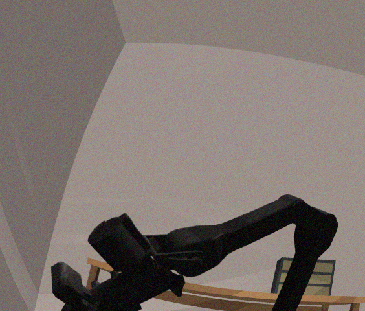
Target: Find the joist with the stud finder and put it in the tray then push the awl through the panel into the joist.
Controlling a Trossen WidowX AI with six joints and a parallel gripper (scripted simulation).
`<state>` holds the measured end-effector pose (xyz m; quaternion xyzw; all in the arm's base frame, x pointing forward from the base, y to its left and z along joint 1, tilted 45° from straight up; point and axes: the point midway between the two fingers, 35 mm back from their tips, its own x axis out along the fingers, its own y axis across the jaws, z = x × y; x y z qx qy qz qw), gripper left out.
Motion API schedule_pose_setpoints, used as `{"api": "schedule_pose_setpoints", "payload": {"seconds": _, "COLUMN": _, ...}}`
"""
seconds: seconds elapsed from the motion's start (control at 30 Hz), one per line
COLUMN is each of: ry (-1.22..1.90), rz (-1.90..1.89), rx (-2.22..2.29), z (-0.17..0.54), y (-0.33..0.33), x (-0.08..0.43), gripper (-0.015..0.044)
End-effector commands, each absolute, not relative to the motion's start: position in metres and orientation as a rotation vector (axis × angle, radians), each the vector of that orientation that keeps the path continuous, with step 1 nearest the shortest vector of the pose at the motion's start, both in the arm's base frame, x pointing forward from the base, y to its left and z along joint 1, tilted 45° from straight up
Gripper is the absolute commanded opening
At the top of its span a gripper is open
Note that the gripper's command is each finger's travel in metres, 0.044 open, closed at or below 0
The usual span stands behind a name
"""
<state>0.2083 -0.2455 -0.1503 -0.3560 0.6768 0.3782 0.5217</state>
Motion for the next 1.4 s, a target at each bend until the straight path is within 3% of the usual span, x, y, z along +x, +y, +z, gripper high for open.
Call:
{"api": "schedule_pose_setpoints", "payload": {"seconds": 0.0, "ry": 1.627, "rz": 0.927, "rx": -1.108, "z": -0.135, "y": -0.253, "x": 0.224, "gripper": 0.0}}
{"api": "schedule_pose_setpoints", "payload": {"seconds": 0.33, "ry": 1.639, "rz": 0.912, "rx": -1.685, "z": -0.084, "y": -0.259, "x": 0.266, "gripper": 0.0}}
{"api": "schedule_pose_setpoints", "payload": {"seconds": 1.37, "ry": 1.536, "rz": 0.747, "rx": -1.908, "z": -0.017, "y": -0.133, "x": 0.342, "gripper": 0.0}}
